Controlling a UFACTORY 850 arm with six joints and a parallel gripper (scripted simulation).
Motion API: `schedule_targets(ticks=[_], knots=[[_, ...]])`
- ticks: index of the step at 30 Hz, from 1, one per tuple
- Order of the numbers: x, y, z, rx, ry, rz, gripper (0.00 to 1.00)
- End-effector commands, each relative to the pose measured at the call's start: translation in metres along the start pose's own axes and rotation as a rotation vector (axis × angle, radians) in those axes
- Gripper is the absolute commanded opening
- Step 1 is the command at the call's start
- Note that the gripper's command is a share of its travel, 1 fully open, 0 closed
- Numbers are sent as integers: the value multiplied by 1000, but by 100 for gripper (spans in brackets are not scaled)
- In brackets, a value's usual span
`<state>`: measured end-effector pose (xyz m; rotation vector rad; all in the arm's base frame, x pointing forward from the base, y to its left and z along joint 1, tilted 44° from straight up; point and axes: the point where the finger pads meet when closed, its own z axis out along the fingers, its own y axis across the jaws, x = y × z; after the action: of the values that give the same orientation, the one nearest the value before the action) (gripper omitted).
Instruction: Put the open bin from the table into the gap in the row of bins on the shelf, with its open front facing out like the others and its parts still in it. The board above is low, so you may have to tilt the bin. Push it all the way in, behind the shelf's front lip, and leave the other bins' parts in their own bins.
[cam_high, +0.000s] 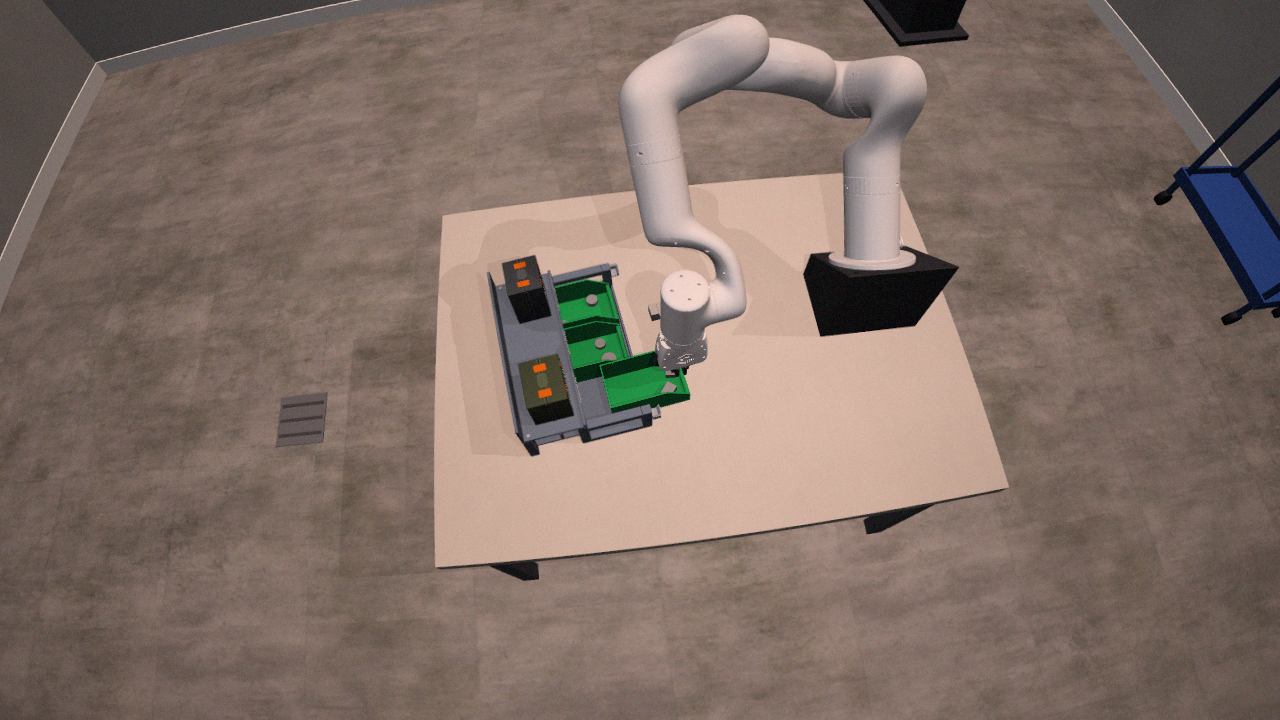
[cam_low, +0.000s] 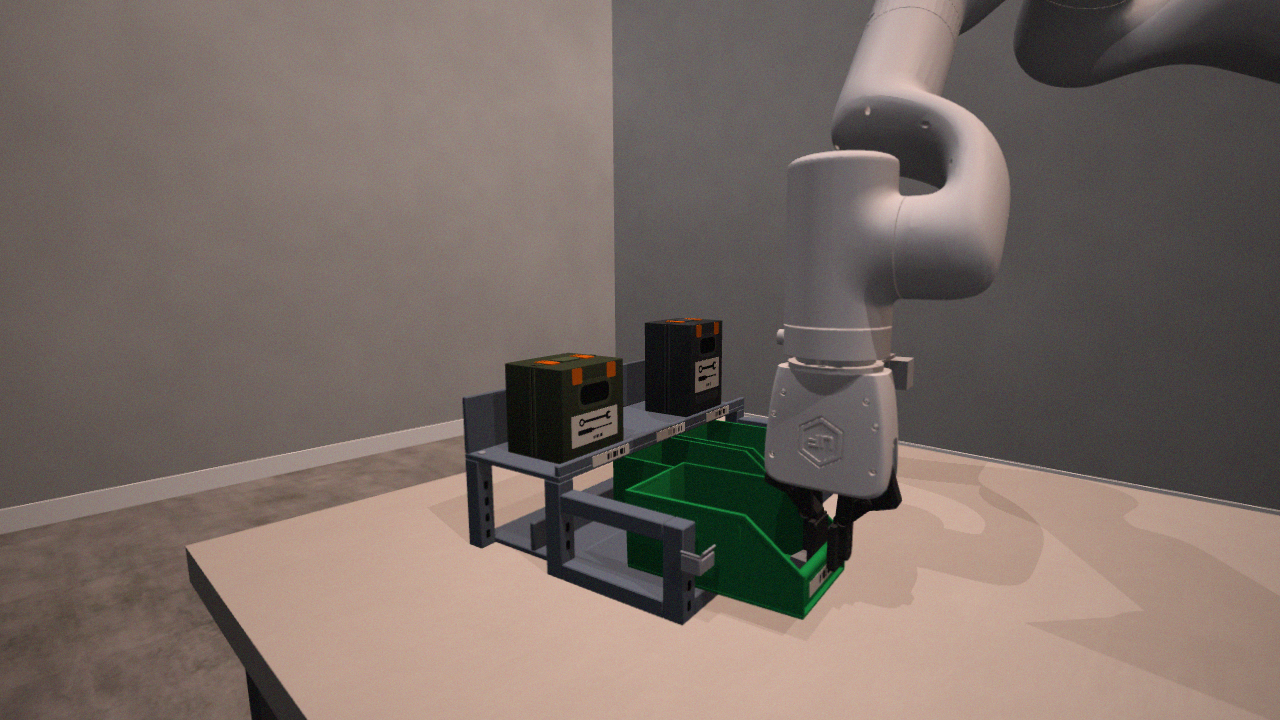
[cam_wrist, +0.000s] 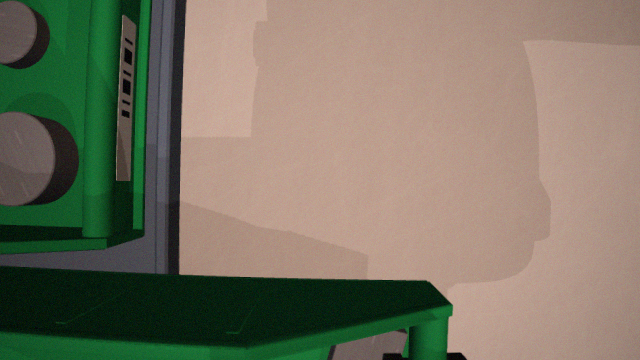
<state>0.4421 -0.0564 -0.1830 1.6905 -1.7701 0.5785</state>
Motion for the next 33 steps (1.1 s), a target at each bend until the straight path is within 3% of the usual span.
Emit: schedule_targets(ticks=[1,33], knots=[[0,-1,-1,2,-1,1,0],[0,-21,-1,2,-1,1,0]])
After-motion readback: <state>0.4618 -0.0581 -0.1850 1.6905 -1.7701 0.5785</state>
